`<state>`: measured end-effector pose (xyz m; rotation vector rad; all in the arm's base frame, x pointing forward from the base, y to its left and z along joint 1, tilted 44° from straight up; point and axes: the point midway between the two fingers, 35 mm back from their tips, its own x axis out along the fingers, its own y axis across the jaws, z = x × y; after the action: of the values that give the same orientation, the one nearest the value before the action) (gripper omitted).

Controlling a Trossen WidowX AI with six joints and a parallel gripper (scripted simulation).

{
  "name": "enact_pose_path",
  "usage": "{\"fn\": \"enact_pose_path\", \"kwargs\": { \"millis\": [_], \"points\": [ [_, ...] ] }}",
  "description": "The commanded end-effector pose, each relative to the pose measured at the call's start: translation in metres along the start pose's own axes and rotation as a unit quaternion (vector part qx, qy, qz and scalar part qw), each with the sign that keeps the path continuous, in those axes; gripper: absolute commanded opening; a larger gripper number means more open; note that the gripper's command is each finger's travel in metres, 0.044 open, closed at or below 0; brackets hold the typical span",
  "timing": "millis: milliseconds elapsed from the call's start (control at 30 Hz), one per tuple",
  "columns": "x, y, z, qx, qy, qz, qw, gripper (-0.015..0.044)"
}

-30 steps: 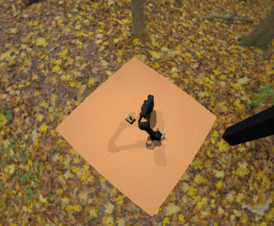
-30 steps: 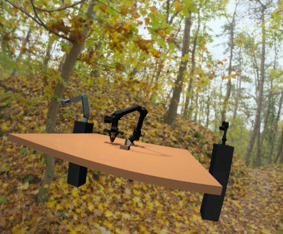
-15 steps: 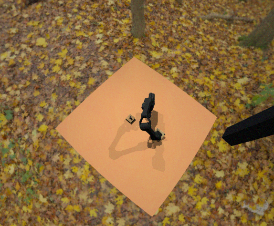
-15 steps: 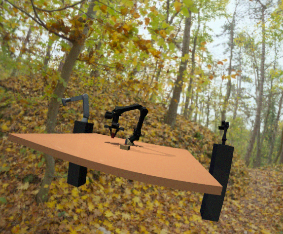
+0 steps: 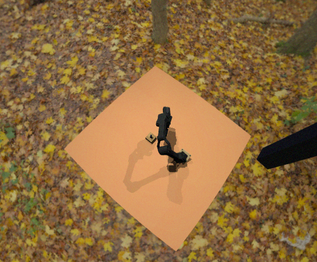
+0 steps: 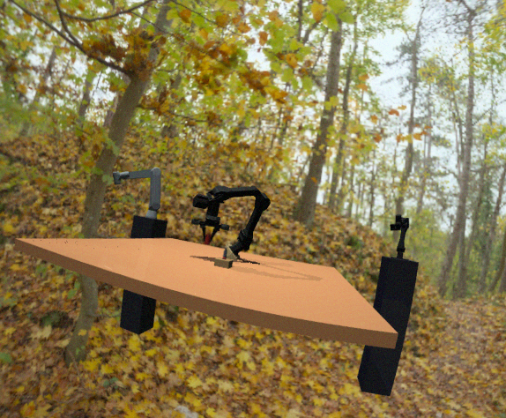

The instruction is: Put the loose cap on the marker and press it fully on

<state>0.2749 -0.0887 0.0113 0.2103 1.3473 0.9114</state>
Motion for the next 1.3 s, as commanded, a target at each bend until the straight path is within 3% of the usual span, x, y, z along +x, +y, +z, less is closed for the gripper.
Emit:
{"fn": "enact_pose_path", "kwargs": {
  "millis": [0, 600, 1267],
  "points": [
    [-0.007, 0.012, 0.021, 0.0, -0.001, -0.001, 1.0, 0.0],
    [-0.026, 0.082, 0.094, -0.003, -0.005, 0.008, 1.0, 0.0],
    [-0.012, 0.085, 0.096, -0.003, -0.005, 0.009, 1.0, 0.0]
  ]
}}
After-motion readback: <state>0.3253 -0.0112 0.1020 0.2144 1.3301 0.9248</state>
